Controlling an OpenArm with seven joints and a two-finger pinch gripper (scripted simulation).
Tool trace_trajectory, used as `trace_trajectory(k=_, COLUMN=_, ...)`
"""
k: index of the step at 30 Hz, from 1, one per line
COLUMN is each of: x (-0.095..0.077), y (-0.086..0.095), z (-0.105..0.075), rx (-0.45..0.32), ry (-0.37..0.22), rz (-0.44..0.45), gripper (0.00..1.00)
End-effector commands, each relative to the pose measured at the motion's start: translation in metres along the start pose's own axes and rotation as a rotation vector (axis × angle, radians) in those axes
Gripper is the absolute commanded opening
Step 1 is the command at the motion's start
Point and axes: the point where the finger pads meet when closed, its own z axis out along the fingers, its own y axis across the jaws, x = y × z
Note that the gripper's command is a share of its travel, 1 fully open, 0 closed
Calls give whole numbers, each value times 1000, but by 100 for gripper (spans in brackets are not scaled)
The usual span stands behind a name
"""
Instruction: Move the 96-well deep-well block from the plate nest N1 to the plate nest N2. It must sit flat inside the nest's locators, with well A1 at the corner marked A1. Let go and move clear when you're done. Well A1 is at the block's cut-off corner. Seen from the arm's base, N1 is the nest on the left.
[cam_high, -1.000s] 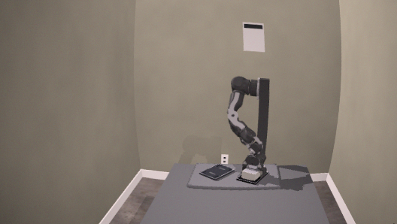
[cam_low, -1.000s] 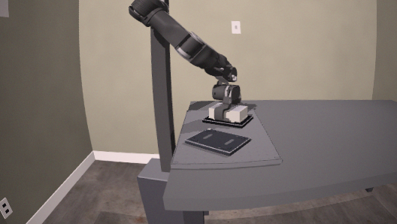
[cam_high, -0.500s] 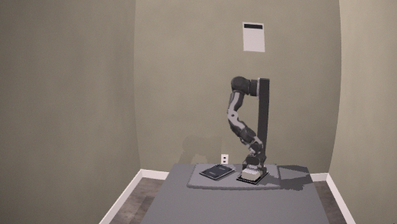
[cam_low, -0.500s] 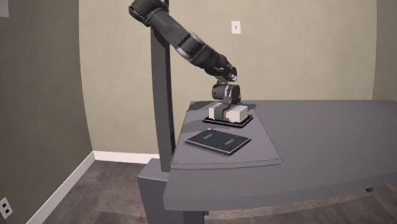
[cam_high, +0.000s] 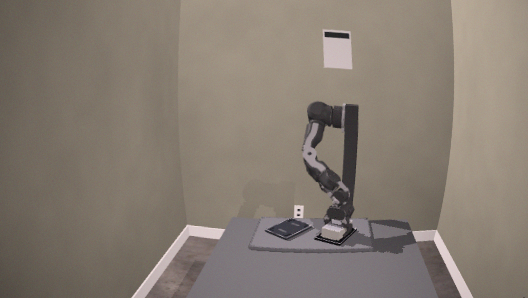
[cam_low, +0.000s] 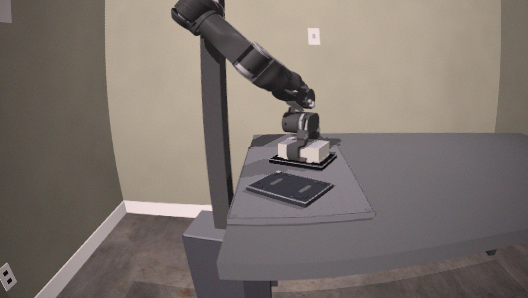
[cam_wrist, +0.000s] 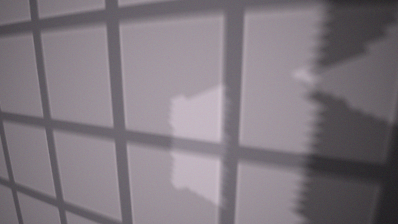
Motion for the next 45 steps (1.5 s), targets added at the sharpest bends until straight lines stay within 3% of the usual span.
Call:
trace_trajectory(k=1, x=0, y=1, z=0, rx=-2, ry=0, rz=0, gripper=47)
trace_trajectory(k=7, x=0, y=1, z=0, rx=-2, ry=0, rz=0, gripper=27)
trace_trajectory(k=9, x=0, y=1, z=0, rx=-2, ry=0, rz=0, gripper=27)
trace_trajectory(k=17, x=0, y=1, z=-1, rx=-2, ry=0, rz=0, gripper=0)
trace_trajectory(k=43, x=0, y=1, z=-1, rx=-2, ry=0, rz=0, gripper=0)
trace_trajectory(k=45, x=-1, y=1, z=-13, rx=-2, ry=-1, rz=2, gripper=0)
